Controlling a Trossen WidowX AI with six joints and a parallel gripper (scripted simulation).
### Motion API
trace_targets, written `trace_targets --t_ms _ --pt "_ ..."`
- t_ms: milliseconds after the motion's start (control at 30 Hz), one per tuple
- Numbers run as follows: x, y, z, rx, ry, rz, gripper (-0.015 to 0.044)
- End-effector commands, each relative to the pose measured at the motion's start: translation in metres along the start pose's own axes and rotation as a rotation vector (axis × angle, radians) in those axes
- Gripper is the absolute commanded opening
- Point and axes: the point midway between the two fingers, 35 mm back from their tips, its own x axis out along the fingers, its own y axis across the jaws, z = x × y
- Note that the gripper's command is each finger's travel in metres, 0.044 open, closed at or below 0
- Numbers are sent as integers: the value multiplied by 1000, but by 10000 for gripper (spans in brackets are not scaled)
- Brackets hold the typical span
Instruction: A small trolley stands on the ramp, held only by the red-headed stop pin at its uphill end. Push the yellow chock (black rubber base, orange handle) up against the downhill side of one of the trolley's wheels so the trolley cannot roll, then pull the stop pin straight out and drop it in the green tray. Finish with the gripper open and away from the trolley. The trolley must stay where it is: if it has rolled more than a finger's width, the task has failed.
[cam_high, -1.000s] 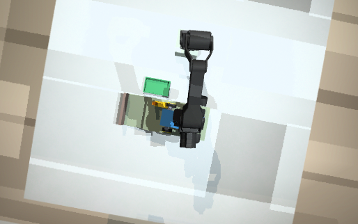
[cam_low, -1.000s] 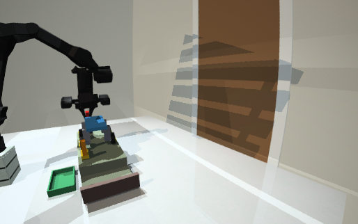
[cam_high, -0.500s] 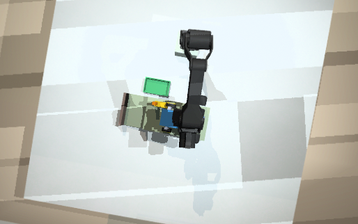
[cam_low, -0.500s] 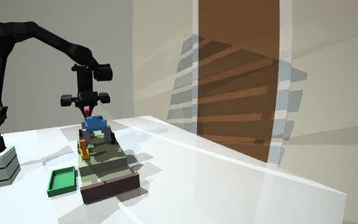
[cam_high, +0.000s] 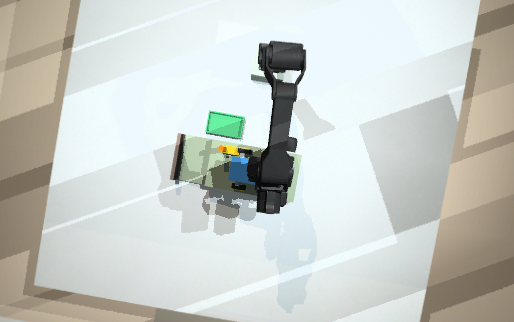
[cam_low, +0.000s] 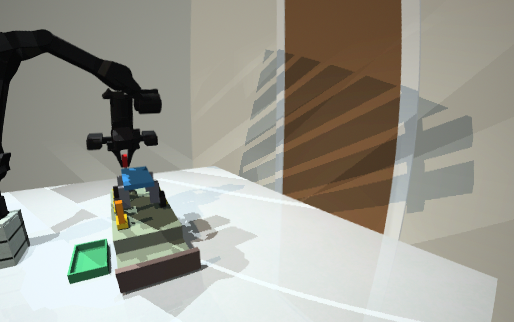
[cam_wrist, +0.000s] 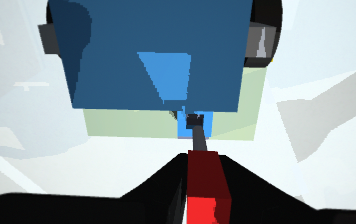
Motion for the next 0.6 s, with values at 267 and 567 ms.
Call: trace_targets --t_ms 267,567 --pt "-8 2 -5 -8 6 7 0" --pt "-6 2 -16 -8 7 7 0"
